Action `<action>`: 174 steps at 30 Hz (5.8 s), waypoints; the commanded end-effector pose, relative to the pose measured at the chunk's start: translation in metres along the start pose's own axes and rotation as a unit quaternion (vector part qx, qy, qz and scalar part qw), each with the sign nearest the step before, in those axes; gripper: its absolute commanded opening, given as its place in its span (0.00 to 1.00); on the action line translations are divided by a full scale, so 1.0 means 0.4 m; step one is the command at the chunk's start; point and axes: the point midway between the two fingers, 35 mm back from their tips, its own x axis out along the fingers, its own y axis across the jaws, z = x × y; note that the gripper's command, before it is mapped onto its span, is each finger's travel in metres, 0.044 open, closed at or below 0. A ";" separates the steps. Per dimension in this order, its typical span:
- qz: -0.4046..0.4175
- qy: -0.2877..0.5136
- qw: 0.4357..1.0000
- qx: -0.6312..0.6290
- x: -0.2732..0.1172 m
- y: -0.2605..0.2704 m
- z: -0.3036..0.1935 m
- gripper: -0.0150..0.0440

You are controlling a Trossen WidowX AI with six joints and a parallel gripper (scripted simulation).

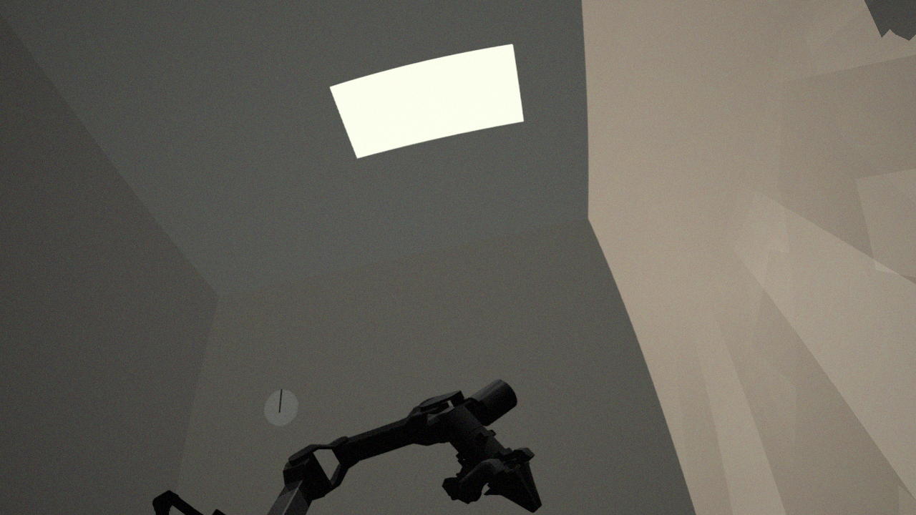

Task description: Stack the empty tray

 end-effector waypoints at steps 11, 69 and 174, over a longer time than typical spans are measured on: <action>0.132 -0.227 0.959 -0.104 0.458 0.312 0.002 0.40; 0.139 -0.243 0.954 -0.111 0.523 0.523 0.005 0.40; 0.240 0.146 0.113 0.953 0.311 1.069 -0.209 0.40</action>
